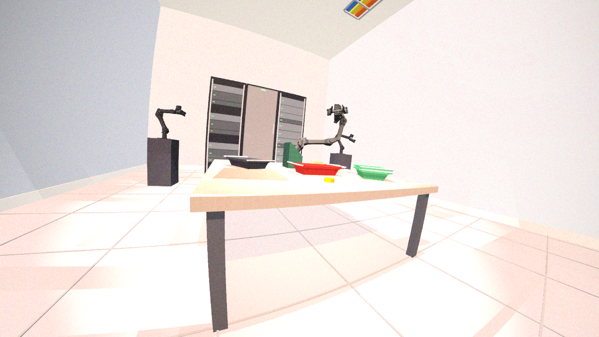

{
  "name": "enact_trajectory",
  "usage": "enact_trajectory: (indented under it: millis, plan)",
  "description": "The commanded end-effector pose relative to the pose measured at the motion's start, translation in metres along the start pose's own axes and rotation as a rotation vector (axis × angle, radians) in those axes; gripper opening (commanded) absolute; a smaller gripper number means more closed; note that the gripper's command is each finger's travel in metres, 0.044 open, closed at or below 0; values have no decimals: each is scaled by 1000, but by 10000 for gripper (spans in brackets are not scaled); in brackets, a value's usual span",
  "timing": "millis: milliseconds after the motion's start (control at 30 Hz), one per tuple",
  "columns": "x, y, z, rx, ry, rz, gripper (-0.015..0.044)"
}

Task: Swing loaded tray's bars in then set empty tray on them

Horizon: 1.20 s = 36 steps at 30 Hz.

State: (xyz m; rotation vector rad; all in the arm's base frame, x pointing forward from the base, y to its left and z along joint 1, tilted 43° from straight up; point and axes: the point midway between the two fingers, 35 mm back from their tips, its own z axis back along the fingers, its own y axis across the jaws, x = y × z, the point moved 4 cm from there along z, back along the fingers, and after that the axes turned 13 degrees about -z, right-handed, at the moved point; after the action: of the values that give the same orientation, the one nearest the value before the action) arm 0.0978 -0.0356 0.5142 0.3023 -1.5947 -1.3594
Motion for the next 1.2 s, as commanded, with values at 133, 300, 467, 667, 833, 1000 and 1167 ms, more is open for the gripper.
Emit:
enact_trajectory:
  millis: [133,300,467,667,833,1000,1167]
  plan:
    - [0,0,0,0,0,0,269]
    - [9,-7,-4,12,50,76,138]
    - [31,-28,-30,76,217,340,82]
    - [32,-48,-69,163,389,549,82]
    - [25,-57,-97,260,488,737,82]
    - [6,-63,-120,335,594,802,82]
    - [-12,-68,-145,456,669,981,82]
